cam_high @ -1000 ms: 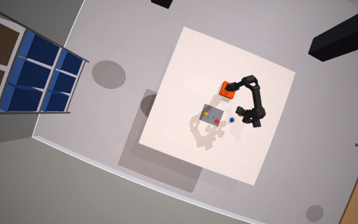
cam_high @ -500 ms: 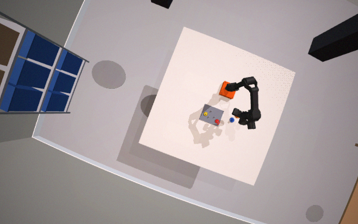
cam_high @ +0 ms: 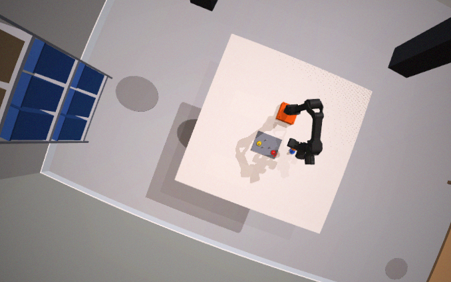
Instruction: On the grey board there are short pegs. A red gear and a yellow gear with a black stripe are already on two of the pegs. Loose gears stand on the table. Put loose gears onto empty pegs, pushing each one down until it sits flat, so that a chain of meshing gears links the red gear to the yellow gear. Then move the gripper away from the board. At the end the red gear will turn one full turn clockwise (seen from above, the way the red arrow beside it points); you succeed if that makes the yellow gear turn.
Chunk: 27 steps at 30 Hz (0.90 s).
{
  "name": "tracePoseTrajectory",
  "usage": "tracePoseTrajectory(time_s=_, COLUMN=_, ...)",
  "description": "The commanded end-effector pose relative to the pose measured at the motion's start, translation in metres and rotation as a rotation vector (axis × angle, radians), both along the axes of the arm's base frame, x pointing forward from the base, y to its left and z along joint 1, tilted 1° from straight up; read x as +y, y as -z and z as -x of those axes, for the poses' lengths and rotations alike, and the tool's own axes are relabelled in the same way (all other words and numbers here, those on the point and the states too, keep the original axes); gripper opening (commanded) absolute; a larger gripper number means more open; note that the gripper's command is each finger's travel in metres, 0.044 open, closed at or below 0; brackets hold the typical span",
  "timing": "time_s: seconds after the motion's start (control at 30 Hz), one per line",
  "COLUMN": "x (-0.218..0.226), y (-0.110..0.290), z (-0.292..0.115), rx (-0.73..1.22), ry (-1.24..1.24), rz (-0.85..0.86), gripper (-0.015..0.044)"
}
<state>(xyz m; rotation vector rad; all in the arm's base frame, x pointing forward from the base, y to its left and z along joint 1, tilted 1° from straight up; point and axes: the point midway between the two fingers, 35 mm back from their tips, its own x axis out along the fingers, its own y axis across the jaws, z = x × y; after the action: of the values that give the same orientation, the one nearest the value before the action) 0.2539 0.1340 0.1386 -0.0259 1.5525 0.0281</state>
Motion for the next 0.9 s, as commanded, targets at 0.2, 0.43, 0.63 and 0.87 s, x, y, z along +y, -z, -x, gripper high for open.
tracePoseTrajectory(time_s=0.2, x=-0.017, y=0.009, z=-0.016, rx=-0.002, ry=-0.003, rz=0.003, gripper=0.0000)
tracePoseTrajectory(time_s=0.43, x=-0.030, y=0.014, z=-0.026, rx=-0.003, ry=-0.002, rz=0.005, gripper=0.0000)
tracePoseTrajectory(time_s=0.63, x=-0.041, y=0.019, z=-0.033, rx=-0.004, ry=-0.002, rz=0.005, gripper=0.0000)
tracePoseTrajectory(time_s=0.87, x=-0.053, y=0.025, z=-0.041, rx=-0.008, ry=-0.008, rz=0.001, gripper=0.0000)
